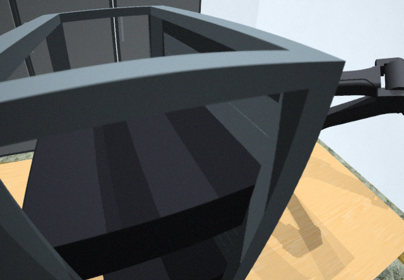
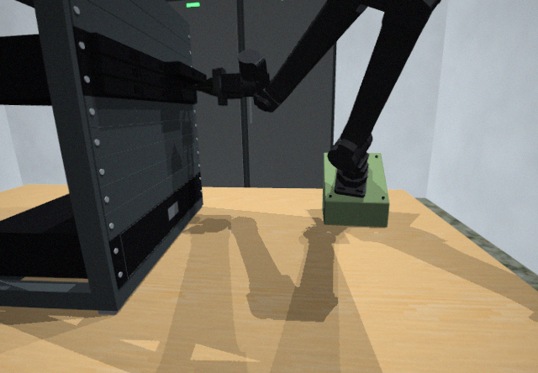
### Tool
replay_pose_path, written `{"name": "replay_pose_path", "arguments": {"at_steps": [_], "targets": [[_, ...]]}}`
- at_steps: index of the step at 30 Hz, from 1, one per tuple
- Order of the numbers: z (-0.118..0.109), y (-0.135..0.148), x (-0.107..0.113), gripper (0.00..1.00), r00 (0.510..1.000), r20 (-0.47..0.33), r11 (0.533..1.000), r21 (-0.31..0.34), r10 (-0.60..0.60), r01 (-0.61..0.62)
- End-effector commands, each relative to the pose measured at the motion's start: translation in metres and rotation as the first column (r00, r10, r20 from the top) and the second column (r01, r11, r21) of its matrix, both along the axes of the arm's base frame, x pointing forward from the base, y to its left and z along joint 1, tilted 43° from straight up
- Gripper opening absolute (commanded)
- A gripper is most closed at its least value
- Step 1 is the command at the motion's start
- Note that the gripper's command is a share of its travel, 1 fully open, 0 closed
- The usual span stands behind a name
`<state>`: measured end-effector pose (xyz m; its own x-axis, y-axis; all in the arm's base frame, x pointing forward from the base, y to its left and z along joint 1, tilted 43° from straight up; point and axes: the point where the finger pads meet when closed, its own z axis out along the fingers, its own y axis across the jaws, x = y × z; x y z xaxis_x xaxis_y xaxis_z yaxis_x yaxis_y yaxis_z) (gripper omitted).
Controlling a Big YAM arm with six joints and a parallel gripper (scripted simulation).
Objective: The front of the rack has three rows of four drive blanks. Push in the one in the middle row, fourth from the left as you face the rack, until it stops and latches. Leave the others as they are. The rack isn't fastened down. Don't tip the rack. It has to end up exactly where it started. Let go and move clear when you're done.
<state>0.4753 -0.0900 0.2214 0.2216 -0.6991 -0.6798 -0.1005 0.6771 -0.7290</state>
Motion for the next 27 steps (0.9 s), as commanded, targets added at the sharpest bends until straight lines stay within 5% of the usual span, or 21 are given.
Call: {"name": "replay_pose_path", "arguments": {"at_steps": [1,3,12,21,27], "targets": [[0.007,-0.008,-0.016,0.0,1.0,0.022,1.0,0.0,-0.009,0.009],[0.007,-0.008,-0.016,0.0,1.0,0.022,1.0,0.0,-0.009,0.009],[0.0,-0.023,-0.085,0.0,1.0,0.018,1.0,-0.002,-0.008,0.008],[-0.006,-0.018,-0.089,0.0,1.0,0.004,1.0,0.003,0.008,-0.009],[-0.003,-0.029,-0.116,0.0,1.0,0.016,1.0,-0.003,-0.007,0.007]]}}
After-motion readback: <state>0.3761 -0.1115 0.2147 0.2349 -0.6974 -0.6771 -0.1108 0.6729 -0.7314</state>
